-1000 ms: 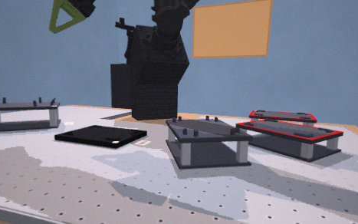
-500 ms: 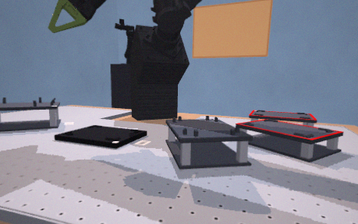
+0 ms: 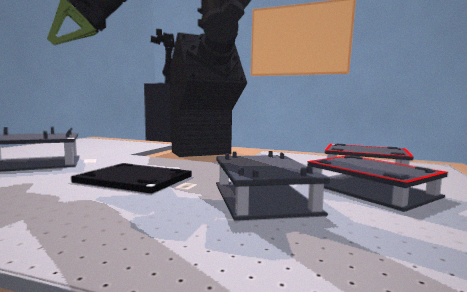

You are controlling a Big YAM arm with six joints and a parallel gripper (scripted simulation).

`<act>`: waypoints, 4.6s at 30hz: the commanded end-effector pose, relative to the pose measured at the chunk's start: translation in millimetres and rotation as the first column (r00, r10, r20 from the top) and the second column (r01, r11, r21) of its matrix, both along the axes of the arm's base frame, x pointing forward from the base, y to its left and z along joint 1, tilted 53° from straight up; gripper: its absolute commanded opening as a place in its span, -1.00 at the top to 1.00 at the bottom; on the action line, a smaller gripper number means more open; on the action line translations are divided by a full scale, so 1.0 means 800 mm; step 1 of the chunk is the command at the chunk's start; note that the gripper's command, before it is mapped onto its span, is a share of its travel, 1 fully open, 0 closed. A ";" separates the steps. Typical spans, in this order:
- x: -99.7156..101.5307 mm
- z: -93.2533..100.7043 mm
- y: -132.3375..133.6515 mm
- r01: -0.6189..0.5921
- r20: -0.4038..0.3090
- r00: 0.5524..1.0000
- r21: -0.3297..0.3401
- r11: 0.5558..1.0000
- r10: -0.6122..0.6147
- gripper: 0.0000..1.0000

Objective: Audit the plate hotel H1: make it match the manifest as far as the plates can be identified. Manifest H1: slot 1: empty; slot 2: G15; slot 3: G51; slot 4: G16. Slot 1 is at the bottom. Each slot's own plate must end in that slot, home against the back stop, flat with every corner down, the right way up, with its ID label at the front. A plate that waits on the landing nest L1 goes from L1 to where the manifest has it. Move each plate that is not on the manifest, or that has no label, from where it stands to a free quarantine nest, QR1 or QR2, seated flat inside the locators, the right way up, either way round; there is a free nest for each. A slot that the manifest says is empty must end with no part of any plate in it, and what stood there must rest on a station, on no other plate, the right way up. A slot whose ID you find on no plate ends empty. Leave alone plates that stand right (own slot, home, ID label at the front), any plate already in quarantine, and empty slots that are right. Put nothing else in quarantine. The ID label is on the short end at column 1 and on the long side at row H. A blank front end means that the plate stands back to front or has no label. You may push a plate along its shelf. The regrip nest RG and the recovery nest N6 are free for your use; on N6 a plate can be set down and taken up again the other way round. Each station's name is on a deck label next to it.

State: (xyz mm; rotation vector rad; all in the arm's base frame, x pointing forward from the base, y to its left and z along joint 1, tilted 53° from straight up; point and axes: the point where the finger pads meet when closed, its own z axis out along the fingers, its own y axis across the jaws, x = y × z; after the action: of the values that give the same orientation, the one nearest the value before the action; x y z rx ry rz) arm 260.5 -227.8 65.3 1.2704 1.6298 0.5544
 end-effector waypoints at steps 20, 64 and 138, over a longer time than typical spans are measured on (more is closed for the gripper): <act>-0.011 -0.041 -0.076 0.008 0.018 1.000 -0.071 0.997 -0.007 1.00; -0.079 -0.018 -0.143 -0.002 0.005 1.000 -0.054 0.999 0.002 -1.00; 0.021 -0.050 -0.190 -0.003 0.017 1.000 -0.055 0.999 0.004 -1.00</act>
State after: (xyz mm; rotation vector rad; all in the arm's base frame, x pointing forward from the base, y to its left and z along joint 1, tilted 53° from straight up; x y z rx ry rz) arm 269.4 -361.5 16.2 1.2392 1.6445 0.5387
